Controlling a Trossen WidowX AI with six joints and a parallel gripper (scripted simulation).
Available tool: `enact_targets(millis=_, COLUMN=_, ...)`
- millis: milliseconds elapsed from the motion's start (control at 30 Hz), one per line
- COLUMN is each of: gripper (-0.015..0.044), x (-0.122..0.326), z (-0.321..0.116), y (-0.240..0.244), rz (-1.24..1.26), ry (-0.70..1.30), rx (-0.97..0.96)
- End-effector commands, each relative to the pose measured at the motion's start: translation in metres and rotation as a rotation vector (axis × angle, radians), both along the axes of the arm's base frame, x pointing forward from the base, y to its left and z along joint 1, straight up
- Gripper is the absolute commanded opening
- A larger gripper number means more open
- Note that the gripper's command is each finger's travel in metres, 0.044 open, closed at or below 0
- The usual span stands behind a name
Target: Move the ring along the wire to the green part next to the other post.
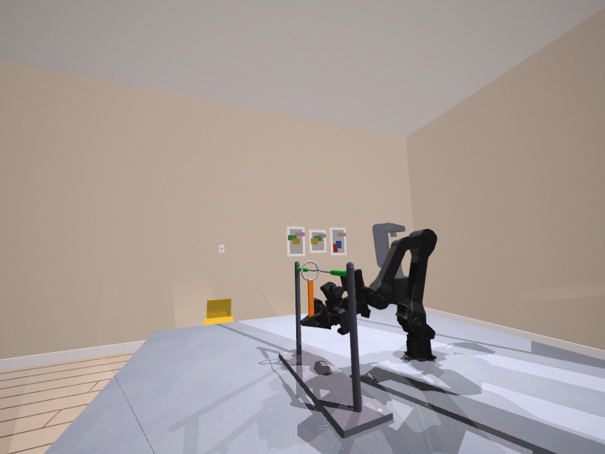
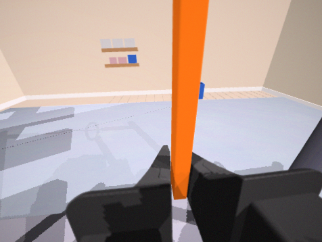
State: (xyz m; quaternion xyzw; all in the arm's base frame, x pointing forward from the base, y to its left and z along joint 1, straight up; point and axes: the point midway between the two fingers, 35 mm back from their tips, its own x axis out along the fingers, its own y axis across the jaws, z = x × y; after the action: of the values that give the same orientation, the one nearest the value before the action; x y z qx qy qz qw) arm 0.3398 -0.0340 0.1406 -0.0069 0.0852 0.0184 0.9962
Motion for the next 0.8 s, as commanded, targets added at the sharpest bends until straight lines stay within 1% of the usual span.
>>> enact_targets(millis=0, gripper=-0.0150, x=-0.001, z=0.002, y=0.004, rz=-0.018, ry=-0.004, rx=0.005)
enact_targets(millis=433, gripper=-0.0150, x=0.000, z=0.002, y=0.019, rz=-0.074, ry=-0.003, rx=0.020)
enact_targets(millis=767, gripper=-0.0150, x=0.001, z=0.002, y=0.033, rz=-0.069, ry=-0.002, rx=0.053)
